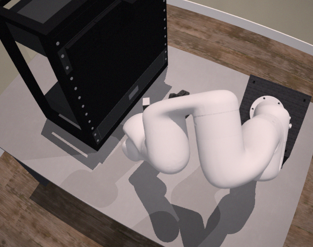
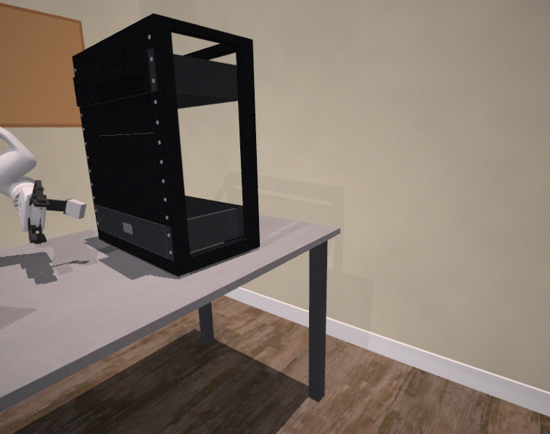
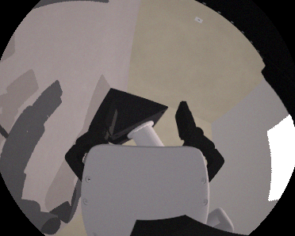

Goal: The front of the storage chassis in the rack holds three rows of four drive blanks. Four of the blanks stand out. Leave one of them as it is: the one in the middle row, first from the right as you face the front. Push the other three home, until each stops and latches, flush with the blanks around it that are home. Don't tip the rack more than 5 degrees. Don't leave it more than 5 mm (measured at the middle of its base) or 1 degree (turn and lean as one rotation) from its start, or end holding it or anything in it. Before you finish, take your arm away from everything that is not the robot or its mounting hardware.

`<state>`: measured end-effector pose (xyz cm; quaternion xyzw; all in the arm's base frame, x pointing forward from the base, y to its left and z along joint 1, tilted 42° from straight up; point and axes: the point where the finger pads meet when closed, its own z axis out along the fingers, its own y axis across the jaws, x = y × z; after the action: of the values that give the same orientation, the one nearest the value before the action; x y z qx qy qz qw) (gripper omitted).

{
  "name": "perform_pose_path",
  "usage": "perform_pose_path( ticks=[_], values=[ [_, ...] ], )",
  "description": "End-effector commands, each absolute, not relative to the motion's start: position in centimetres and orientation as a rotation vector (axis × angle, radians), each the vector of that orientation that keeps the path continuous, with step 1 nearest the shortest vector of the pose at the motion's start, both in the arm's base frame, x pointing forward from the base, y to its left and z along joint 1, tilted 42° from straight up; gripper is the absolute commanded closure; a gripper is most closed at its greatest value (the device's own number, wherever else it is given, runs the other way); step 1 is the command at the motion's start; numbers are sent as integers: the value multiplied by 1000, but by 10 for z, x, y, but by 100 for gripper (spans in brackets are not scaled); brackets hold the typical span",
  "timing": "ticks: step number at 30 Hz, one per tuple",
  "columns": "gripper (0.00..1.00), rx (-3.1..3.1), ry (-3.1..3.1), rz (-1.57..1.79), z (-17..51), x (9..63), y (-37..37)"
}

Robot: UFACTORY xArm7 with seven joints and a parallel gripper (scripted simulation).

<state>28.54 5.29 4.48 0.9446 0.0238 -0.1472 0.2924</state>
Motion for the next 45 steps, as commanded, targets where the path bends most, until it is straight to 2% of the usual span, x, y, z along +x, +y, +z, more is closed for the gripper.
perform_pose_path(
  ticks=[1, 45],
  values=[
    [0, 2518, 57, -392, 45, 286, 52],
    [0, 2529, -270, -452, 48, 270, 33]
  ],
)
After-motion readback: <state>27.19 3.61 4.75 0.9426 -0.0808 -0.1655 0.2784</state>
